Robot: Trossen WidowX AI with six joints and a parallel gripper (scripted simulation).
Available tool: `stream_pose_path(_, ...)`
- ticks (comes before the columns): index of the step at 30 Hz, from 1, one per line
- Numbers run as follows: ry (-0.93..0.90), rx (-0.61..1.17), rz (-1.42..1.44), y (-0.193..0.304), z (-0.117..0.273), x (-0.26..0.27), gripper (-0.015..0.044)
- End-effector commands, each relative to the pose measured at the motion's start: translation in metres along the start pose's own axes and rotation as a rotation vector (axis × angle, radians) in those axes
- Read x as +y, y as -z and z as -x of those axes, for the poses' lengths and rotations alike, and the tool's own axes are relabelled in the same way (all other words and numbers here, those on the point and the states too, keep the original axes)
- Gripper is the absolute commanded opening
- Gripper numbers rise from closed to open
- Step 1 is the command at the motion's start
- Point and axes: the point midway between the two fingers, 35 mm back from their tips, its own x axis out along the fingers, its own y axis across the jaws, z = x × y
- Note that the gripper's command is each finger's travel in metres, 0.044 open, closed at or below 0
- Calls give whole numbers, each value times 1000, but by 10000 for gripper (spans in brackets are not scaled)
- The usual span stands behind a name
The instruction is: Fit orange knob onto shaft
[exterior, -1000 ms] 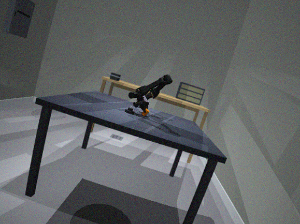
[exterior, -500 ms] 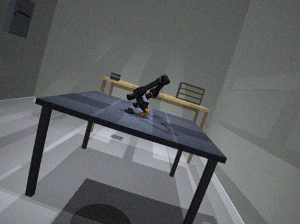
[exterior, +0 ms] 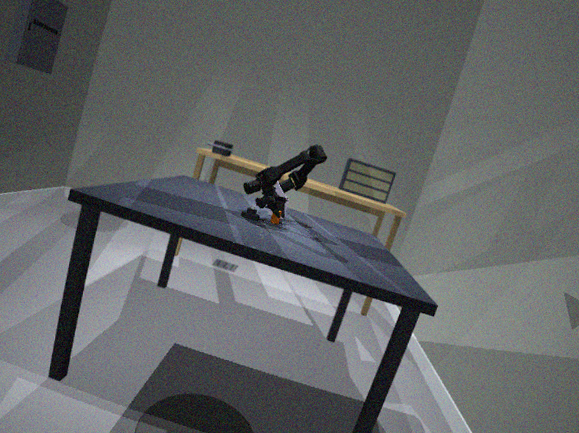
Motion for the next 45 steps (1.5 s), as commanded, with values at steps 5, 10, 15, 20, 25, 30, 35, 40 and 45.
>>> stream_pose_path(5,0,0,-1,0,0,0,260)
stream_pose_path(10,0,0,-1,0,0,0,260)
stream_pose_path(15,0,0,-1,0,0,0,260)
stream_pose_path(20,0,0,-1,0,0,0,286)
stream_pose_path(25,0,0,-1,0,0,0,418)
stream_pose_path(30,0,0,-1,0,0,0,440)
stream_pose_path(35,-11,-21,-1,16,19,2,440)
stream_pose_path(40,-2,-6,1,55,55,1,440)
stream_pose_path(45,-1,-4,1,57,57,1,440)
